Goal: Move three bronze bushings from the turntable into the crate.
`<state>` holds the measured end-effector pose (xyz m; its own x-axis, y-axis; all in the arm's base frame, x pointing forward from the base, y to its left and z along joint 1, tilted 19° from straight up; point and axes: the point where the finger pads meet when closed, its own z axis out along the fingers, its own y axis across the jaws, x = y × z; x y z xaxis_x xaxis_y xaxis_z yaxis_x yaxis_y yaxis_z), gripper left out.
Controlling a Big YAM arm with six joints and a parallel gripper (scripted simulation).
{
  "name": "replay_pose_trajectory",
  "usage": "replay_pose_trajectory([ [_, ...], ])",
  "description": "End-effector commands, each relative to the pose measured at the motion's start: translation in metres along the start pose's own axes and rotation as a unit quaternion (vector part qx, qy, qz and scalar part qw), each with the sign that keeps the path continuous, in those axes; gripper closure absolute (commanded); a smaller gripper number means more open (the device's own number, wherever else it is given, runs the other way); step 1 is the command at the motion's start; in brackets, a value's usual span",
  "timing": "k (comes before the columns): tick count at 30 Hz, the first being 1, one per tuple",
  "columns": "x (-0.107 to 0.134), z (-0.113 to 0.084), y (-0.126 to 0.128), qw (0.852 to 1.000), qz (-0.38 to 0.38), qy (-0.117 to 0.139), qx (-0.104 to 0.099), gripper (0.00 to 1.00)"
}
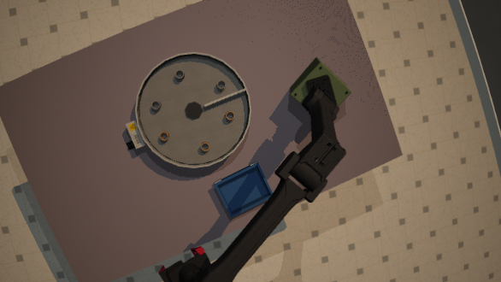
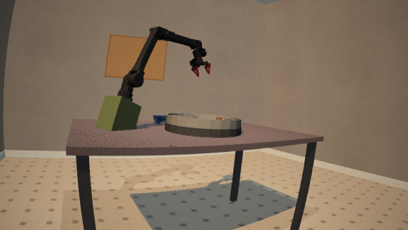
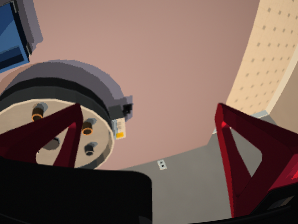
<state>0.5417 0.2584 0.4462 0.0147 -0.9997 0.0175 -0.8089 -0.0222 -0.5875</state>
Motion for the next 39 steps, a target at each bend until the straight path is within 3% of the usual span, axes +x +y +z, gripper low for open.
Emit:
replay_pose_trajectory([
  [1,0.005,-0.013,-0.008,1.0,0.011,-0.005,0.014,0.0],
  [4,0.02,-0.013,-0.008,0.999,0.035,-0.005,0.015,0.0],
  [8,0.06,0.008,0.001,0.994,0.105,0.005,-0.005,0.0],
  [13,0.131,0.049,0.035,0.968,0.244,0.027,-0.051,0.0],
  [14,0.148,0.051,0.037,0.961,0.269,0.03,-0.051,0.0],
  [16,0.148,0.051,0.037,0.961,0.269,0.03,-0.051,0.0],
  [18,0.205,0.068,0.064,0.929,0.36,0.045,-0.071,0.0],
  [21,0.251,0.083,0.098,0.893,0.436,0.057,-0.092,0.0],
  [22,0.253,0.082,0.099,0.881,0.461,0.059,-0.088,0.0],
  [23,0.276,0.088,0.119,0.865,0.488,0.065,-0.1,0.0],
  [24,0.276,0.088,0.119,0.851,0.513,0.066,-0.095,0.0],
  [25,0.276,0.088,0.119,0.85,0.514,0.066,-0.094,0.0],
  [26,0.297,0.093,0.141,0.818,0.561,0.072,-0.102,0.0],
  [27,0.297,0.093,0.141,0.818,0.561,0.072,-0.102,0.0],
  [28,0.317,0.098,0.163,0.784,0.607,0.079,-0.108,0.0],
  [29,0.317,0.098,0.163,0.784,0.607,0.079,-0.108,0.0],
  [30,0.335,0.101,0.186,0.748,0.649,0.085,-0.113,0.0],
  [33,0.335,0.101,0.186,0.747,0.65,0.085,-0.113,0.0],
  [35,0.364,0.105,0.232,0.67,0.726,0.094,-0.122,0.0],
  [36,0.375,0.106,0.254,0.652,0.741,0.097,-0.128,0.0],
  [39,0.384,0.107,0.275,0.592,0.79,0.101,-0.126,0.0],
])
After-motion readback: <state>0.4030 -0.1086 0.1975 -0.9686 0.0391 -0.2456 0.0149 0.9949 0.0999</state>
